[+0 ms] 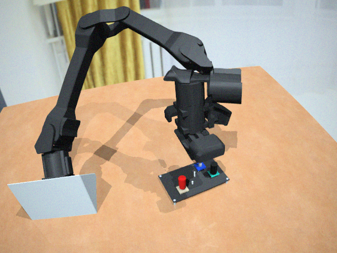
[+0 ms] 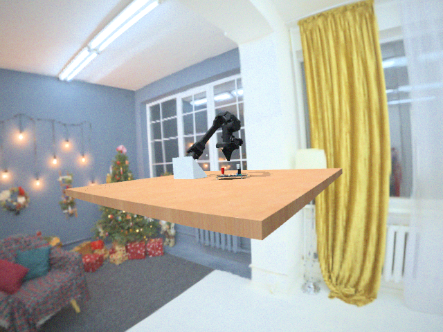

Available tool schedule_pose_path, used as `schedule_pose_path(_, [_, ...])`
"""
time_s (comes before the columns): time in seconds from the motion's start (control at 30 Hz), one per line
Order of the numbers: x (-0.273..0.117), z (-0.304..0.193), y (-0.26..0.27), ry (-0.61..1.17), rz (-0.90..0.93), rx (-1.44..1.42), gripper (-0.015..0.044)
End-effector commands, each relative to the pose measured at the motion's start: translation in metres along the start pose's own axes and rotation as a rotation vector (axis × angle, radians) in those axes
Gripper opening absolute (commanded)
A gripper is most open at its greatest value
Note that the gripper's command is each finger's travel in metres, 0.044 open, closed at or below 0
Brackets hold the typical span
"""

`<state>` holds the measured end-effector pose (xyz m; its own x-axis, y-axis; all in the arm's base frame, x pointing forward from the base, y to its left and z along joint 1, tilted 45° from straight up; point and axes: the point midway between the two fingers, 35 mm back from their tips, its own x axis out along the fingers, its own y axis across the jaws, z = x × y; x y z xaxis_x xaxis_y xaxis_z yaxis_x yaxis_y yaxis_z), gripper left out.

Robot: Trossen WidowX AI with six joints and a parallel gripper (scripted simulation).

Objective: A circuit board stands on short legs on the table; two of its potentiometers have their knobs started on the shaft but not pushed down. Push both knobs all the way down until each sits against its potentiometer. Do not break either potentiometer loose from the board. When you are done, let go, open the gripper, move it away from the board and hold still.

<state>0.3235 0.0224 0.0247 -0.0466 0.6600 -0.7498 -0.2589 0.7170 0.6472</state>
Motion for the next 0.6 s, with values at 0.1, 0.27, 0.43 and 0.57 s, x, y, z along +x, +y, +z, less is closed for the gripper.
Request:
schedule_pose_path(0.1, [-0.006, 0.01, 0.009, 0.004, 0.017, 0.242, 0.0])
schedule_pose_path(0.27, [-0.01, 0.017, 0.015, 0.007, 0.024, 0.413, 0.0])
schedule_pose_path(0.43, [-0.015, 0.023, 0.021, 0.012, 0.031, 0.584, 0.0])
schedule_pose_path(0.57, [-0.019, 0.028, 0.026, 0.017, 0.036, 0.722, 0.0])
